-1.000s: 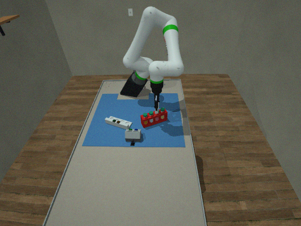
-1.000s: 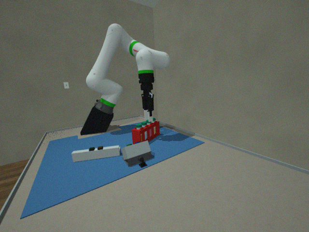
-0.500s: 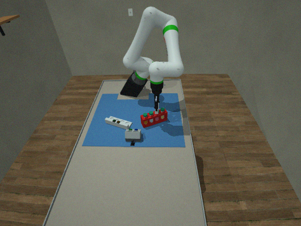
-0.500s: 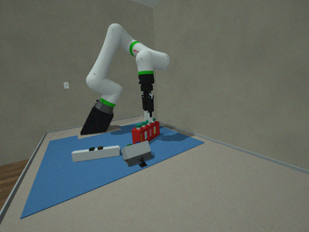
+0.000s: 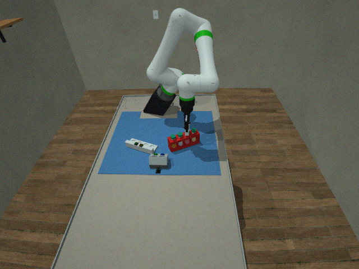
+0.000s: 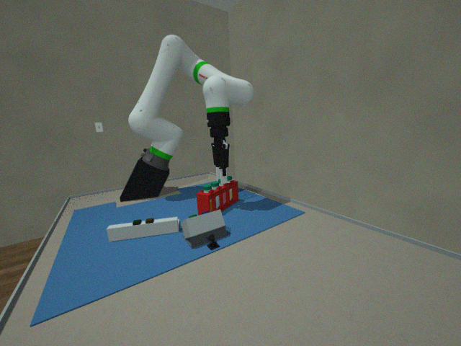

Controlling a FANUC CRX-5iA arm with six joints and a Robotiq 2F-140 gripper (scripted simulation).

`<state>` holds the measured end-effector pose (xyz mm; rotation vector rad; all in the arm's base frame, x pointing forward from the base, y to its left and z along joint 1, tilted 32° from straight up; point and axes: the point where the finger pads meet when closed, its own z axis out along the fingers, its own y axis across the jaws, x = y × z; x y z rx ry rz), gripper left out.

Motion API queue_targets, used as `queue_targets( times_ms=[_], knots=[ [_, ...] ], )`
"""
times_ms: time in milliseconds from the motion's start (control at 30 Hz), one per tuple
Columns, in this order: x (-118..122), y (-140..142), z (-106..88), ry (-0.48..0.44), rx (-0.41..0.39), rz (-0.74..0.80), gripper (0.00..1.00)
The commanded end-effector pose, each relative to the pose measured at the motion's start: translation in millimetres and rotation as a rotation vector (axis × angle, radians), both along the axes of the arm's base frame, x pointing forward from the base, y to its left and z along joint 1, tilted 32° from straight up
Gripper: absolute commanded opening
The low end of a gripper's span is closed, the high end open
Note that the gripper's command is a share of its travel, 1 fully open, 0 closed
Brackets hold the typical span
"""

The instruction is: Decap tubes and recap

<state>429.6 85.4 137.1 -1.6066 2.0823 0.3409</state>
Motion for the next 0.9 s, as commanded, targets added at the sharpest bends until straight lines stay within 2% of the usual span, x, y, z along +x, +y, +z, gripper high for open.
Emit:
queue_targets(
  times_ms=[0, 367, 700, 767, 867],
  knots=[
    [0.2, -0.1, 0.1, 0.000, 0.000, 0.000, 0.00],
    [0.2, -0.1, 0.1, 0.000, 0.000, 0.000, 0.00],
    [0.1, -0.3, 0.3, -0.238, -0.111, 0.425, 0.00],
    [0.1, -0.3, 0.3, -0.238, -0.111, 0.425, 0.00],
    [0.1, -0.3, 0.4, -0.309, -0.145, 0.553, 0.00]
  ],
)
